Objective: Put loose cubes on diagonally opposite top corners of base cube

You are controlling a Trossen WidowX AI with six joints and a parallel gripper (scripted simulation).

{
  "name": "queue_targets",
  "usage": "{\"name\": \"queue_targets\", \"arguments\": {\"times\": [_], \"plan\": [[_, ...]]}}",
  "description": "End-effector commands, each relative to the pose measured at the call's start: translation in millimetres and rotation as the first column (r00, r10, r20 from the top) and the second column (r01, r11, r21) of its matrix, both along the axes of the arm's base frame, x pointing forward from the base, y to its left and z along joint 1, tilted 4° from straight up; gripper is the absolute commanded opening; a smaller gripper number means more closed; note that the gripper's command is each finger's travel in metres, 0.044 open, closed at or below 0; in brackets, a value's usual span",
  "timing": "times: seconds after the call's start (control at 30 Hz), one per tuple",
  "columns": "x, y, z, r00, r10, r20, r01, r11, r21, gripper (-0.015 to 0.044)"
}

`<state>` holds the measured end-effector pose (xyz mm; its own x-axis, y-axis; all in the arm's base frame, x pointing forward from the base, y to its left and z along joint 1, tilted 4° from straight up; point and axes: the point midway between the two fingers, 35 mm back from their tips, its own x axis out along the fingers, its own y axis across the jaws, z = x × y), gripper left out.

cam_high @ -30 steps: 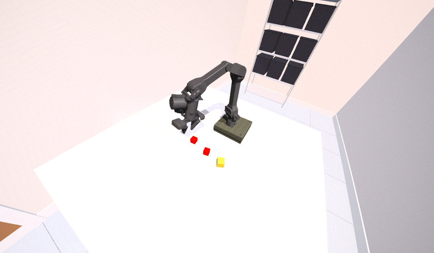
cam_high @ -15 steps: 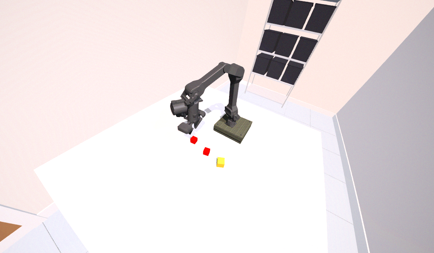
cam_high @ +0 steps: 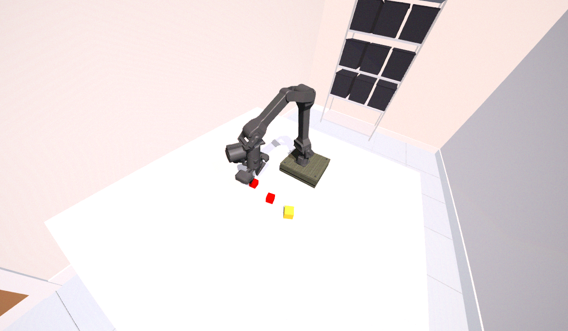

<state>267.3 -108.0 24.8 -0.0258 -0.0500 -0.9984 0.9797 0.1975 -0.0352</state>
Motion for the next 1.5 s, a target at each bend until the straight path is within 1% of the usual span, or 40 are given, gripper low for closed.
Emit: {"name": "queue_targets", "arguments": {"times": [0.0,0.57,0.77,1.07,1.47], "plan": [[-1,-1,-6,1.0,0.005,-0.003,-0.005,1.0,-0.004,0.0265],[-2,-2,-31,1.0,0.005,-0.004,-0.005,1.0,-0.004,0.0265],[-2,-2,-31,1.0,0.005,-0.004,-0.005,1.0,-0.004,0.0108],[7,-1,-21,0.999,0.041,0.031,-0.04,0.999,-0.031,0.0105],[10,-1,-1,0.999,0.035,0.026,-0.034,0.999,-0.026,0.0105]]}}
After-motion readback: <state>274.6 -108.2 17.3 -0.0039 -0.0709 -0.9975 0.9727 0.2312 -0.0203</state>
